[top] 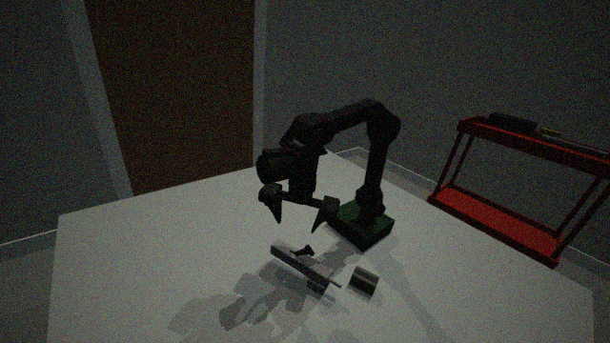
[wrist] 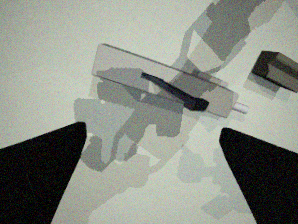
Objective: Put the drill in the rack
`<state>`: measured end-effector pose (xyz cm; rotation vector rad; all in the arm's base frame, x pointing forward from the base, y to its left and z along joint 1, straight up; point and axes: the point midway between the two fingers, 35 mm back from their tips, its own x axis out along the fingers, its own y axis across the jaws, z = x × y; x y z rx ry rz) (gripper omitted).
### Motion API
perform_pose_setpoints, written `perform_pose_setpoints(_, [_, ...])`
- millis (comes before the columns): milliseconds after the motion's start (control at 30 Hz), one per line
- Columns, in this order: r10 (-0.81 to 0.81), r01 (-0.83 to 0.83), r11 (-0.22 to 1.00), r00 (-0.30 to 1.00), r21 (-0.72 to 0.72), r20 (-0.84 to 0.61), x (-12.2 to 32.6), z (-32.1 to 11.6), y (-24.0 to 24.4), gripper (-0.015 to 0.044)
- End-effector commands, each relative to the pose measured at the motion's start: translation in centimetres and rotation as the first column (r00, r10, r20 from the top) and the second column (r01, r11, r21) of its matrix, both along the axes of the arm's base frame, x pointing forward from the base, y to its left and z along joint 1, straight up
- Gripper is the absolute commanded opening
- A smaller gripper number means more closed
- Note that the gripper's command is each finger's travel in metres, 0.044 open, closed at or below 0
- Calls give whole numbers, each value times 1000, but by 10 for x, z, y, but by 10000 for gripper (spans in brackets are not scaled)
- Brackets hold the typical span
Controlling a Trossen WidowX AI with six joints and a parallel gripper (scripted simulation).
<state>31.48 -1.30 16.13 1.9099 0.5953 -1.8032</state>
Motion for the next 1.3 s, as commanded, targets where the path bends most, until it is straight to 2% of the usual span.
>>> perform_pose_setpoints(0, [330,-330,944,944,-17,1,0,-9,13,440])
perform_pose_setpoints(100, [621,-620,784,784,-40,4,1,-16,24,440])
perform_pose_setpoints(200, [839,-837,543,544,-69,4,2,-22,35,440])
perform_pose_setpoints(300, [969,-964,245,247,-99,-8,1,-28,46,440])
perform_pose_setpoints(367, [999,-993,31,34,-117,-24,1,-32,53,440])
perform_pose_setpoints(433, [982,-974,-186,-181,-133,-45,0,-36,60,440])
perform_pose_setpoints(533, [867,-857,-499,-492,-129,-82,-4,-45,75,440])
perform_pose_setpoints(633, [658,-649,-753,-744,-109,-111,-9,-54,87,440])
perform_pose_setpoints(700, [489,-480,-872,-864,-91,-123,-14,-61,95,440])
perform_pose_setpoints(833, [185,-179,-982,-974,-61,-131,-22,-72,106,440])
perform_pose_setpoints(967, [-132,137,-990,-983,-34,-129,-29,-82,114,440])
perform_pose_setpoints(1100, [-435,440,-898,-892,-12,-120,-37,-91,123,440])
perform_pose_setpoints(1267, [-751,755,-656,-653,4,-101,-49,-103,133,440])
